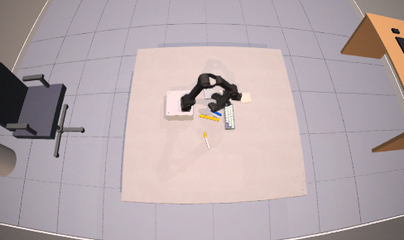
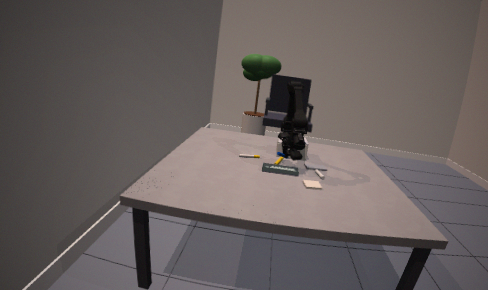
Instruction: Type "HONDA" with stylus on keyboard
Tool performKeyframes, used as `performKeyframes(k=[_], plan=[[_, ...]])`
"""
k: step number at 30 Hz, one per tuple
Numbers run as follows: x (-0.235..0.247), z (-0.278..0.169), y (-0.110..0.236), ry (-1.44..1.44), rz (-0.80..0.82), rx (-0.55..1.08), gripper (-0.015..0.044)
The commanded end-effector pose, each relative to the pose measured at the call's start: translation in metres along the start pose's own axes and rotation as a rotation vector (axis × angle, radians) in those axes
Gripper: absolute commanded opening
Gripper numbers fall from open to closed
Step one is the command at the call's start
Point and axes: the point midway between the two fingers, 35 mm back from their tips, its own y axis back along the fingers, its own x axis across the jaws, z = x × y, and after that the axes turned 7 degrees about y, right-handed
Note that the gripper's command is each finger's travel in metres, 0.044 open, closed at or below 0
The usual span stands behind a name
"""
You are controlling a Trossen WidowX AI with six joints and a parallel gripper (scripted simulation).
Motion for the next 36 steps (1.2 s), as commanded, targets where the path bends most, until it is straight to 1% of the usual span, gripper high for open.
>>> performKeyframes(k=[1, 8, 15, 21, 28, 36], plan=[[0.002, -0.01, 0.004, -0.113, 0.061, 0.106, 0.0], [0.002, -0.025, 0.016, -0.3, 0.115, 0.299, 0.0], [0.0, -0.039, 0.034, -0.478, 0.113, 0.508, 0.0], [-0.005, -0.049, 0.052, -0.621, 0.065, 0.693, 0.0], [-0.013, -0.057, 0.076, -0.768, -0.043, 0.9, 0.0], [-0.014, -0.058, 0.078, -0.781, -0.056, 0.919, 0.0]])
